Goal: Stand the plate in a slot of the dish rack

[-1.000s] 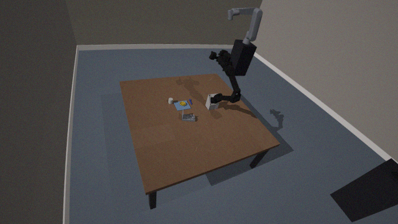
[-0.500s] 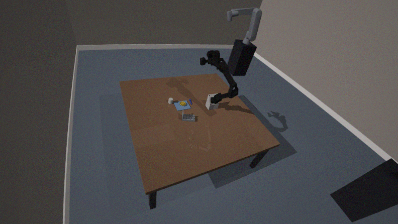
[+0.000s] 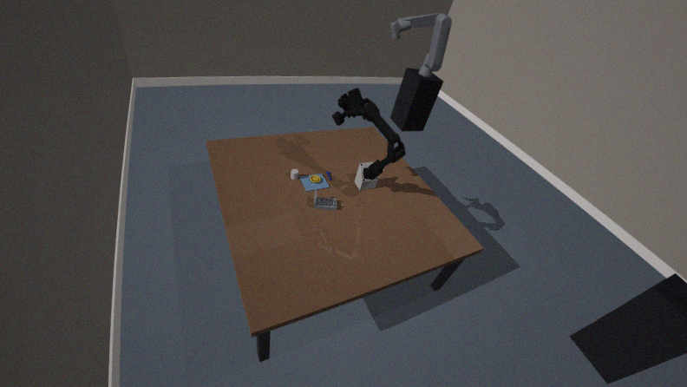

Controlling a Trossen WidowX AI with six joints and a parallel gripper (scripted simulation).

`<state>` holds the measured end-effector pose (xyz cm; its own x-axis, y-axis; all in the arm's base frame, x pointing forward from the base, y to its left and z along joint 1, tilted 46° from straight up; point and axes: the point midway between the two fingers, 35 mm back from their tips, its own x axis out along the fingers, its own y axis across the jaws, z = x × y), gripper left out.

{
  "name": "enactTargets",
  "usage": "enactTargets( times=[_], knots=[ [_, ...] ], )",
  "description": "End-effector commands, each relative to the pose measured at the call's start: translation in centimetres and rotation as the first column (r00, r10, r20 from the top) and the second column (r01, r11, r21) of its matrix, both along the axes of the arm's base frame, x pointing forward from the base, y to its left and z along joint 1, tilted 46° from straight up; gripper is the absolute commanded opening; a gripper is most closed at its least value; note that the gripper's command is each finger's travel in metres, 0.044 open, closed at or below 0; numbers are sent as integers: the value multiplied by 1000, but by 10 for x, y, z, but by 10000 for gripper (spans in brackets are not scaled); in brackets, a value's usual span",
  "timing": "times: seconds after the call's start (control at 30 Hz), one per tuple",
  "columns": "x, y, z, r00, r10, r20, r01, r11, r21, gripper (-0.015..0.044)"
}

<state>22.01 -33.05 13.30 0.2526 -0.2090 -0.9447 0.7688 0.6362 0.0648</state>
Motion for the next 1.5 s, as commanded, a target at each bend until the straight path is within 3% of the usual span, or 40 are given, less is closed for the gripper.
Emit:
enactTargets(
  times=[0.0,0.37,0.8,1.27,1.47],
  knots=[
    [15,15,-15,993,119,-13,-118,991,69,400],
    [45,60,-54,916,402,3,-390,885,255,400],
    [71,125,-94,730,670,137,-647,611,457,400],
    [87,199,-126,503,779,374,-786,233,573,400],
    [87,203,-129,494,779,386,-789,216,575,400]
  ],
)
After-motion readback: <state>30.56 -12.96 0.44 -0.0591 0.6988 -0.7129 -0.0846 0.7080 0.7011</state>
